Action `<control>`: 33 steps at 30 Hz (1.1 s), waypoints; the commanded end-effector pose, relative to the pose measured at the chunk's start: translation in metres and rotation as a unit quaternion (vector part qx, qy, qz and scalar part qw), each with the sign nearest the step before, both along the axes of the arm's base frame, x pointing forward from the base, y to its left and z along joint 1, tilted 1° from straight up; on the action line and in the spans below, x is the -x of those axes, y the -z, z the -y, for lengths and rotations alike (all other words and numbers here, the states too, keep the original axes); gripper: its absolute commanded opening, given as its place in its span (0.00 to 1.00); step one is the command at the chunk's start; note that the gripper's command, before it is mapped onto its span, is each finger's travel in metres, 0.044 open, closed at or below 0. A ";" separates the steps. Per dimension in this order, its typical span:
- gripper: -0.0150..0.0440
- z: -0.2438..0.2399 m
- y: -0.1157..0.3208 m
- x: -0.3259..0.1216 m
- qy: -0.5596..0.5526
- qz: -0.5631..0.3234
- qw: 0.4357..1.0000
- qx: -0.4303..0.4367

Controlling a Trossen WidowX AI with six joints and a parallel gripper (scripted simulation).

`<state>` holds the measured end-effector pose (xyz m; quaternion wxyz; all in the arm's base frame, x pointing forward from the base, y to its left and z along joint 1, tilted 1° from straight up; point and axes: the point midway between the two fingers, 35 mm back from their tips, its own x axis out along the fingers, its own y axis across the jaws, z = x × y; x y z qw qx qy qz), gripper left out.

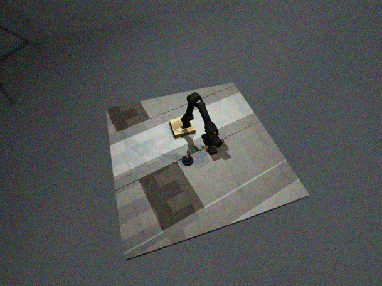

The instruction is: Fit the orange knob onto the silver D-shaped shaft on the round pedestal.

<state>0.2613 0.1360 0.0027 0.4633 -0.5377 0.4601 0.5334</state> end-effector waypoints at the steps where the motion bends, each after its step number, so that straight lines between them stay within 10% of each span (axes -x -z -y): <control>1: 0.57 0.000 0.001 0.000 -0.001 0.001 1.000 0.001; 11: 0.25 0.000 -0.017 -0.006 0.019 0.010 1.000 -0.016; 33: 0.25 0.008 -0.136 -0.002 0.000 0.001 1.000 0.001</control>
